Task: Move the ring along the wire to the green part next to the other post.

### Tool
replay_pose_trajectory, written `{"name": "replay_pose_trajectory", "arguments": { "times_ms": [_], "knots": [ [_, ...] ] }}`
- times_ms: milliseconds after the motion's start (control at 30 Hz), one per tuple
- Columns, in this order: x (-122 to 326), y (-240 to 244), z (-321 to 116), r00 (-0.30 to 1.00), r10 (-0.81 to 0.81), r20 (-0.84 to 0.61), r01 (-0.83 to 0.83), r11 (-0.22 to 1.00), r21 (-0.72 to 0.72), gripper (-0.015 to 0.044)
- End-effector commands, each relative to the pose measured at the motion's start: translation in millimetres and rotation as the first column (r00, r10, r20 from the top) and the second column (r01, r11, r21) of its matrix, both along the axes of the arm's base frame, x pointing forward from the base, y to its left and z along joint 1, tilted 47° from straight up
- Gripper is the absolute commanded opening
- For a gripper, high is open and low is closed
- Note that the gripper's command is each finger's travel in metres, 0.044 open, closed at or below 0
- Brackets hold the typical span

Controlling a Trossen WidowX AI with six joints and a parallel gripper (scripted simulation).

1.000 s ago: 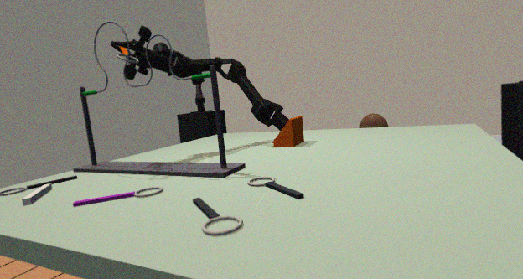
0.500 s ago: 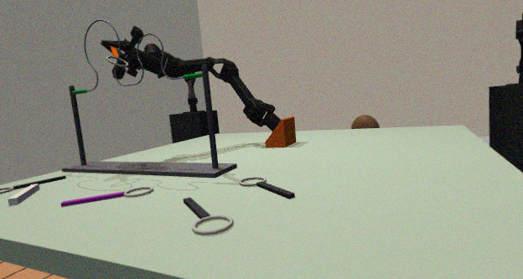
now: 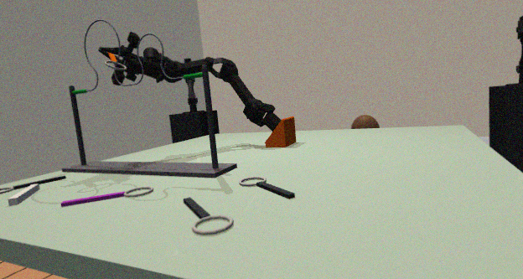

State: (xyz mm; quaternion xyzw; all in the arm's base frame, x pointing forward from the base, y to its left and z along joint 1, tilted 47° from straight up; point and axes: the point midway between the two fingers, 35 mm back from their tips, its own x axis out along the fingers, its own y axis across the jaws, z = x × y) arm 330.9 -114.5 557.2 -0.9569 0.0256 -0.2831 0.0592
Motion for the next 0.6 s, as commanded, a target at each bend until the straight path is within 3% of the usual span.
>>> {"name": "replay_pose_trajectory", "arguments": {
  "times_ms": [0, 567],
  "knots": [
    [0, -12, -4, 1.000, 0.001, 0.008, -0.002, 0.997, 0.072, -0.0150],
    [-7, -63, -28, 0.998, 0.000, 0.061, -0.026, 0.905, 0.424, -0.0150]
  ]
}}
